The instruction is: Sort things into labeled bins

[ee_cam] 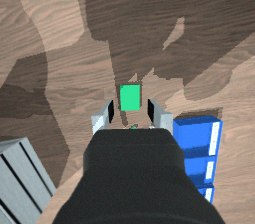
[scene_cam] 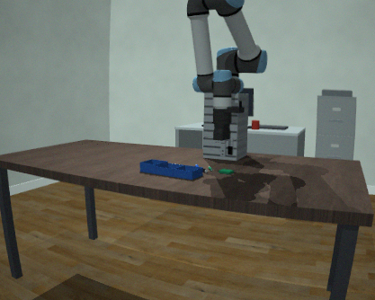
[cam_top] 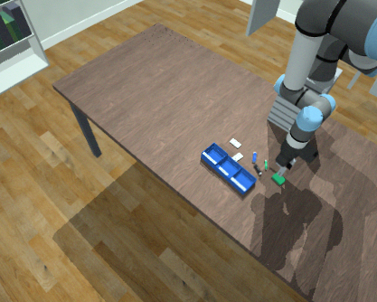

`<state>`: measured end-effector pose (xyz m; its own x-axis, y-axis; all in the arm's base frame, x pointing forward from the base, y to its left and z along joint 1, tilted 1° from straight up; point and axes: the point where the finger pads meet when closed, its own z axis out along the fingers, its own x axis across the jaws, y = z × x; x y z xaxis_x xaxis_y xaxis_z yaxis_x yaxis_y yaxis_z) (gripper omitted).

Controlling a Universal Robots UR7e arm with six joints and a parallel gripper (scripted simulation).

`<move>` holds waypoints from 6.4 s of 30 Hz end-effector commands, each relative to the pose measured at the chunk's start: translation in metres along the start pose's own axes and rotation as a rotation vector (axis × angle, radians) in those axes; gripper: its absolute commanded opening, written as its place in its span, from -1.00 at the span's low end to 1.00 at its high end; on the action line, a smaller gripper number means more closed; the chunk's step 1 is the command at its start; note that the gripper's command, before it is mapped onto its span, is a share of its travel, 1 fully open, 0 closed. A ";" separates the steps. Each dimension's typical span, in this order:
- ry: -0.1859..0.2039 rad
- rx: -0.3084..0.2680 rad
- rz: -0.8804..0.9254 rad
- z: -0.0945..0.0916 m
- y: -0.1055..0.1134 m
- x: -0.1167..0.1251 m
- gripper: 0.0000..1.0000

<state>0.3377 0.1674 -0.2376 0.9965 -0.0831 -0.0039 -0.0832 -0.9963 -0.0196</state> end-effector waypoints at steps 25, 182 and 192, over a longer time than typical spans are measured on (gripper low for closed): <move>0.001 0.000 -0.001 0.012 0.000 0.000 1.00; 0.002 0.000 0.185 0.010 0.210 0.121 0.40; 0.005 0.002 0.520 0.010 0.259 0.149 0.40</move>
<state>0.4568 -0.0870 -0.2530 0.8869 -0.4619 -0.0055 -0.4619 -0.8867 -0.0208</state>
